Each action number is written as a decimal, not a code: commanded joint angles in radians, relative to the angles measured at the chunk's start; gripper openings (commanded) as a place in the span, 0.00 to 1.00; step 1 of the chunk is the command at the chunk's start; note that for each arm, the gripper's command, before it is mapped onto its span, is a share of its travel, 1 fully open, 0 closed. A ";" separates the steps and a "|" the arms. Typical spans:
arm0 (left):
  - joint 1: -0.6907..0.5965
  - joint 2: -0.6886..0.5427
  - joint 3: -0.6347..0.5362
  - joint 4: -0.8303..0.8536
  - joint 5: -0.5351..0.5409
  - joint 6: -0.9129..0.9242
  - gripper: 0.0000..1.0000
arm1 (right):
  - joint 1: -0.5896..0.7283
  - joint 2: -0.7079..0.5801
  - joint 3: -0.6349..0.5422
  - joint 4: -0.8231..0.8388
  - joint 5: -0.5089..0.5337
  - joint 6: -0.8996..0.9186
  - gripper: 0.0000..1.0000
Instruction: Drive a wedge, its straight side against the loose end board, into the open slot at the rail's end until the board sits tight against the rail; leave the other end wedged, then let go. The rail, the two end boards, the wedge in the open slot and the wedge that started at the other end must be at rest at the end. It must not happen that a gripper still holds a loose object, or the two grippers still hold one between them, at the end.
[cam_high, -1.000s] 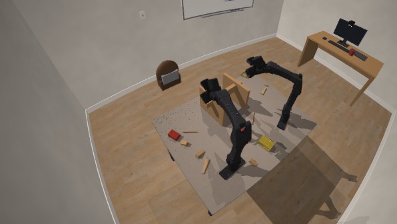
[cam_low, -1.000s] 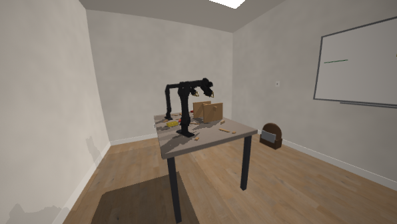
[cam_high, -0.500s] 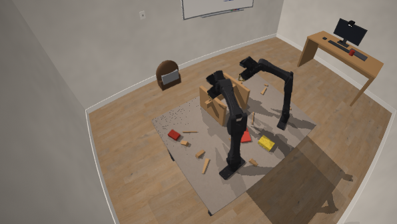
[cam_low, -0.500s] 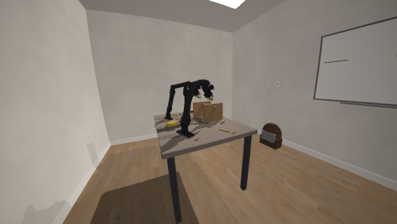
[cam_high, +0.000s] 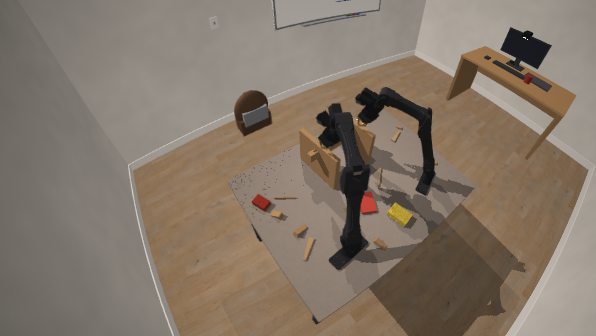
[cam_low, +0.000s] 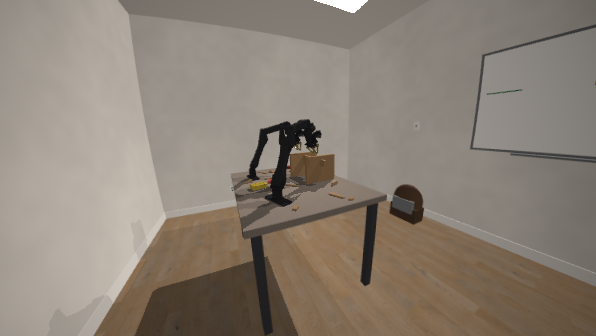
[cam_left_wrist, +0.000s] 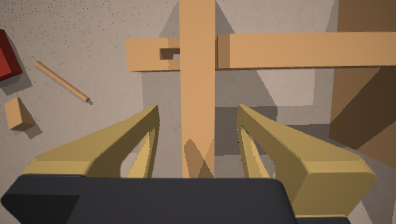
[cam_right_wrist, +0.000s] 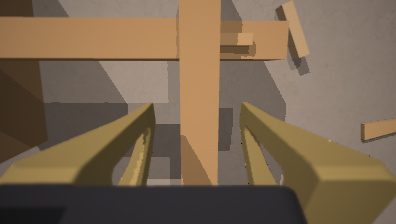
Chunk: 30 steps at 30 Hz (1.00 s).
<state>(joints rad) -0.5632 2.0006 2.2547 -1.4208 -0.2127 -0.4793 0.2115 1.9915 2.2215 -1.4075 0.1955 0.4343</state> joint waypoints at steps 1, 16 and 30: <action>-0.007 0.006 0.046 -0.048 -0.018 -0.016 0.53 | 0.009 -0.019 0.057 -0.031 0.018 0.016 0.52; -0.003 -0.010 0.061 -0.034 -0.018 -0.011 0.53 | 0.005 -0.055 -0.044 0.050 0.017 -0.006 0.52; -0.003 -0.010 0.065 -0.034 -0.018 -0.011 0.53 | 0.007 -0.087 -0.144 0.119 0.017 -0.002 0.52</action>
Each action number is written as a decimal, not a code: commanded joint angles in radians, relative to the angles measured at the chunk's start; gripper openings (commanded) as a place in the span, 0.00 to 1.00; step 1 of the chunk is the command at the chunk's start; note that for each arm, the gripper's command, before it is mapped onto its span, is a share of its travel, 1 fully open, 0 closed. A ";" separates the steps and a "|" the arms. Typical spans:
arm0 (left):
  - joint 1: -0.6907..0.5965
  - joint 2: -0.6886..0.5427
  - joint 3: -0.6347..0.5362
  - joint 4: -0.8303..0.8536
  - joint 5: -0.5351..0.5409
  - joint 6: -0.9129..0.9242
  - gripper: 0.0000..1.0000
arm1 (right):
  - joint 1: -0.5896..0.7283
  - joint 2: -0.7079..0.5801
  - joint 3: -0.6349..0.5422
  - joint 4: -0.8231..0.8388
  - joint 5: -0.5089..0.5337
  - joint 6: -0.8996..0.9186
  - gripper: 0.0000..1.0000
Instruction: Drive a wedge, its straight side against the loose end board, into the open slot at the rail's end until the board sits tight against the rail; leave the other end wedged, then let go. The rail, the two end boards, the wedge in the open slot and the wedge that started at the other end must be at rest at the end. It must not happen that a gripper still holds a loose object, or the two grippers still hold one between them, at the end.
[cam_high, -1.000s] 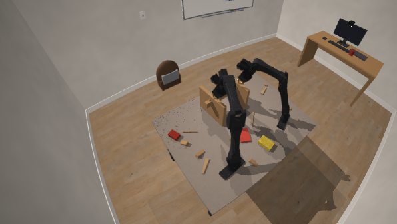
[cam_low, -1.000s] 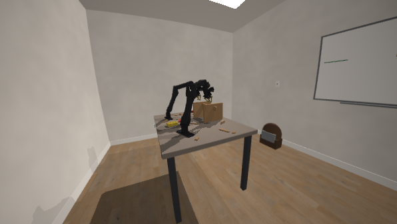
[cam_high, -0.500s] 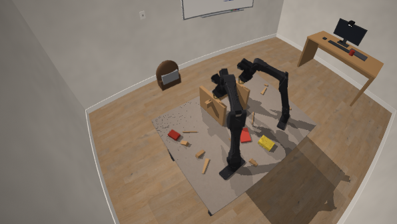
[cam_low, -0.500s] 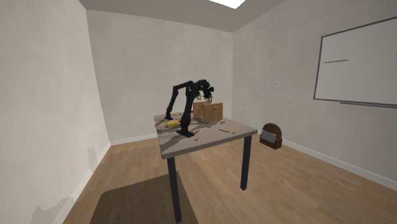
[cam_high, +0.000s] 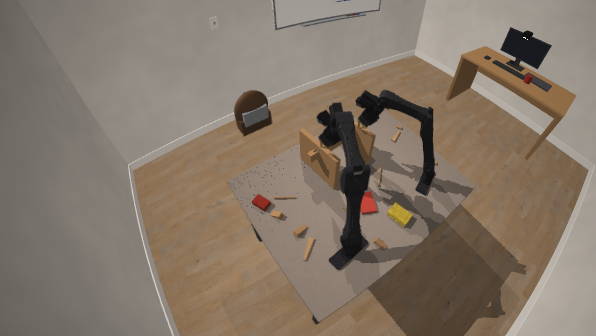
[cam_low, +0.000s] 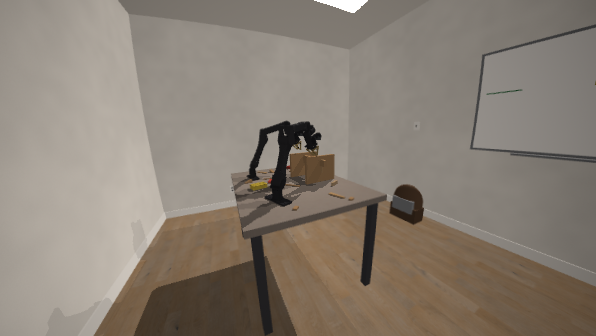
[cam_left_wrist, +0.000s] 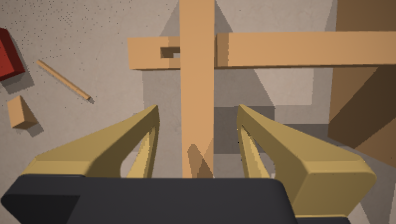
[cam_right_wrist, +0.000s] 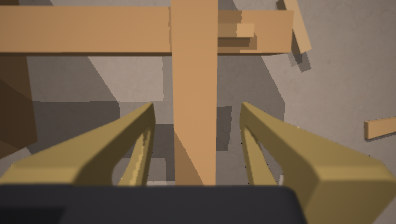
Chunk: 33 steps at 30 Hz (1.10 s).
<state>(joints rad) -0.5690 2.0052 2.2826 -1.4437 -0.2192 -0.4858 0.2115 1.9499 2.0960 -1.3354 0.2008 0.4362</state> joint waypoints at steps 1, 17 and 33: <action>0.003 -0.014 0.037 -0.011 -0.011 -0.004 0.53 | 0.007 -0.049 -0.028 0.054 0.011 -0.004 0.52; 0.003 -0.014 0.037 -0.011 -0.011 -0.004 0.53 | 0.008 -0.082 -0.135 0.141 0.012 -0.002 0.52; 0.003 -0.014 0.037 -0.011 -0.011 -0.004 0.53 | 0.005 -0.106 -0.164 0.191 0.012 0.004 0.00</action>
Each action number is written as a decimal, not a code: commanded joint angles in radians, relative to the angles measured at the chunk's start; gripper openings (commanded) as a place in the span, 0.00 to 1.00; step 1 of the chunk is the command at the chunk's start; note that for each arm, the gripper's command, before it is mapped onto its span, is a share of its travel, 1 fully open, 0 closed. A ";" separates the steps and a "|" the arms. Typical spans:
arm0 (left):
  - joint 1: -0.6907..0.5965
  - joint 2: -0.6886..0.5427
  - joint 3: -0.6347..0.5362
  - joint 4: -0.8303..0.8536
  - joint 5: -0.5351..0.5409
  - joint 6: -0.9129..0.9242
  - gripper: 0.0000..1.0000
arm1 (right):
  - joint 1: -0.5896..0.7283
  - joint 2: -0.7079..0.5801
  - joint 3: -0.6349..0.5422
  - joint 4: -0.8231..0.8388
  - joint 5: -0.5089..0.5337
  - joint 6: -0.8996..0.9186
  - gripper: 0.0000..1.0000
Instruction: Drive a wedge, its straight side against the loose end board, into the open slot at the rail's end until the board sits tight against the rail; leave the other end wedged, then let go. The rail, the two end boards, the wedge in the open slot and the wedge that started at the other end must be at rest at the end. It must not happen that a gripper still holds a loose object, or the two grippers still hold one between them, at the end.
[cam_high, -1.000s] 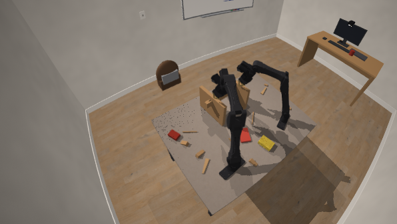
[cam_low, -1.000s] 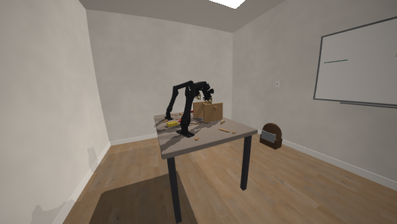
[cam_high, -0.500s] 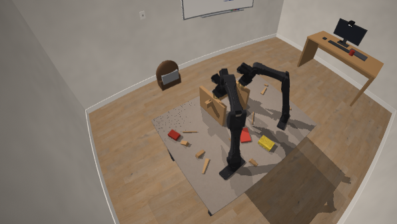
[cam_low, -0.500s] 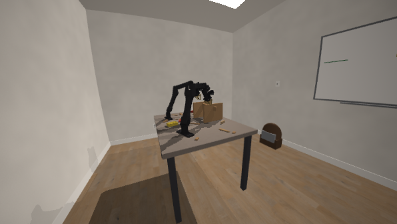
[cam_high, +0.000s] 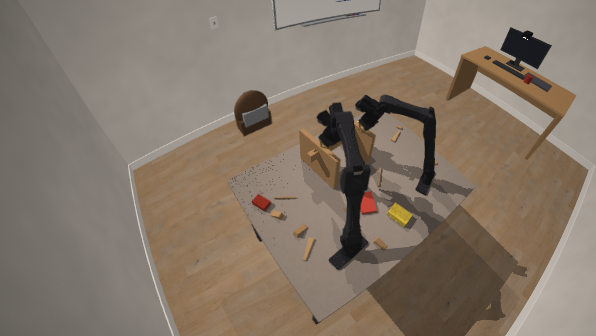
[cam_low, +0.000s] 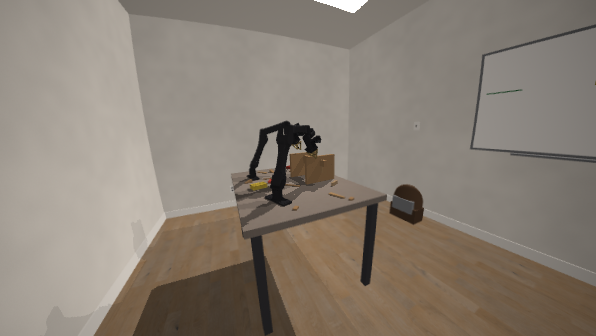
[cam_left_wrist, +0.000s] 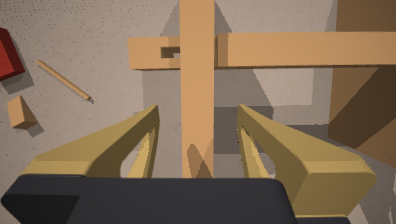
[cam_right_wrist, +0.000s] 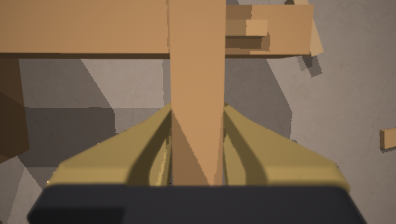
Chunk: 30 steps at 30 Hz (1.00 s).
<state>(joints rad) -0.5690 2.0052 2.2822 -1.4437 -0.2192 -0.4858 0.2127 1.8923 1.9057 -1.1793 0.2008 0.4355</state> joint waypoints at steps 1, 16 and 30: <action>0.003 -0.014 0.037 -0.011 -0.011 -0.004 0.53 | 0.000 -0.045 0.029 0.035 0.012 0.004 0.00; 0.001 -0.041 -0.051 0.039 -0.012 -0.006 0.53 | 0.000 -0.052 0.028 0.036 0.012 0.004 0.00; -0.006 -0.074 -0.151 0.107 -0.012 -0.007 0.53 | 0.000 -0.052 0.028 0.036 0.012 0.004 0.00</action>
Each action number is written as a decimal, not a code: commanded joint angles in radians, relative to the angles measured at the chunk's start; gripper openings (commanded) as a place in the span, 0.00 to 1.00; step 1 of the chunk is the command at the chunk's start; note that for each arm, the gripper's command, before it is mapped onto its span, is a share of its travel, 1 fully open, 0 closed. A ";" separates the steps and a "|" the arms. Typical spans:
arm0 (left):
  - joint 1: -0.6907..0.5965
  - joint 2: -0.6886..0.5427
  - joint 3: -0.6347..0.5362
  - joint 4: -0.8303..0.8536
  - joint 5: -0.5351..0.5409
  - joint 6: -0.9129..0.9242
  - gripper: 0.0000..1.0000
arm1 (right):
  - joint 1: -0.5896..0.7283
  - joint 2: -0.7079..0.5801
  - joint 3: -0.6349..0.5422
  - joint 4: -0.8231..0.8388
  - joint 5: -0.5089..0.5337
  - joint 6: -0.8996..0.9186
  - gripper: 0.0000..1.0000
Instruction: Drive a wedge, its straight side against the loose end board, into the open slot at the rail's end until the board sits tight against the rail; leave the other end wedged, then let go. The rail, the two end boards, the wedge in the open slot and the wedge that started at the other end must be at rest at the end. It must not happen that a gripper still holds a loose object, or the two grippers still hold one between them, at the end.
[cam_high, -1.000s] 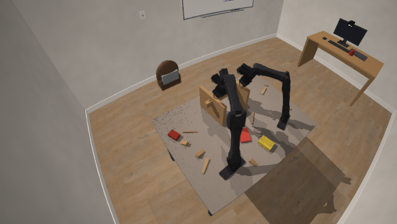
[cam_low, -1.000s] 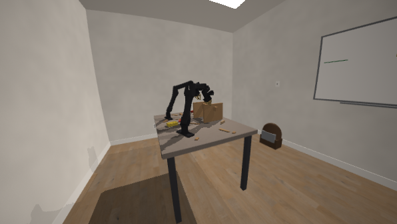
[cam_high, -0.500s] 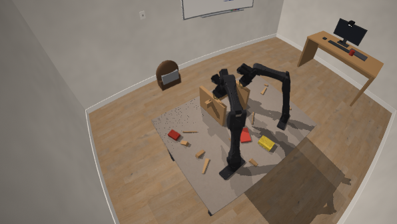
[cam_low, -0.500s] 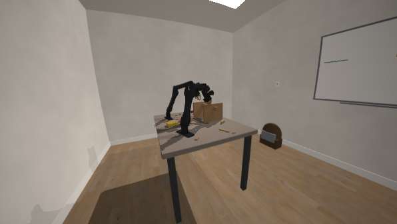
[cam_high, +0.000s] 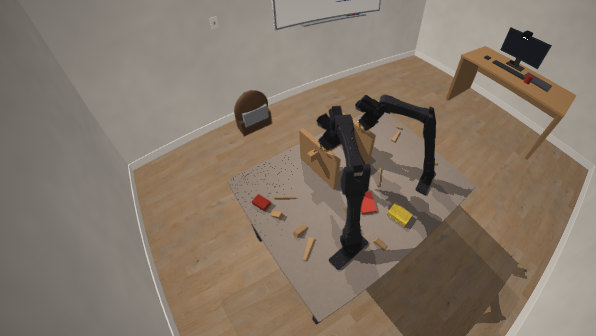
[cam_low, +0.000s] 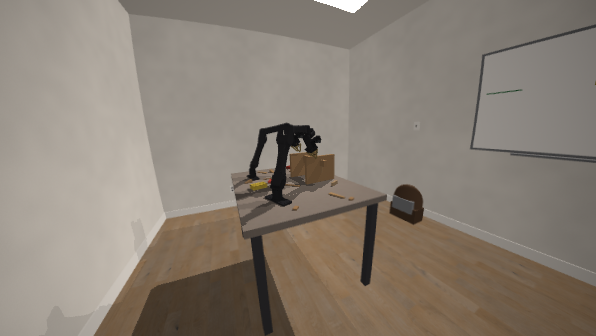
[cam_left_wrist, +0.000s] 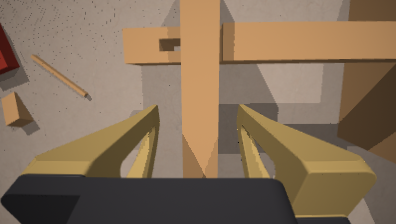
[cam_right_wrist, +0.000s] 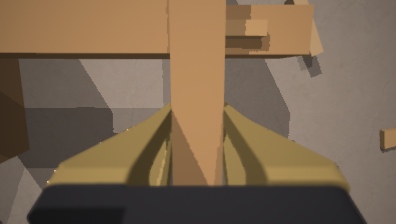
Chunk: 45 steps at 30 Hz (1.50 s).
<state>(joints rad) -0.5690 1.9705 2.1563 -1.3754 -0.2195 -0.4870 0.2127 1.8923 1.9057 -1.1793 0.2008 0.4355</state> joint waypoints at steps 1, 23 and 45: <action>-0.007 -0.041 -0.034 0.045 -0.012 -0.006 0.53 | 0.000 -0.052 0.028 0.036 0.012 0.004 0.00; -0.009 -0.087 -0.201 0.168 -0.015 -0.008 0.53 | 0.000 -0.052 0.028 0.036 0.012 0.004 0.00; -0.007 -0.109 -0.214 0.207 -0.016 -0.004 0.00 | 0.000 -0.052 0.028 0.036 0.012 0.003 0.00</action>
<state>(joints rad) -0.5705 1.9060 1.9224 -1.1938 -0.2222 -0.4904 0.2127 1.8923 1.9057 -1.1790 0.2008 0.4355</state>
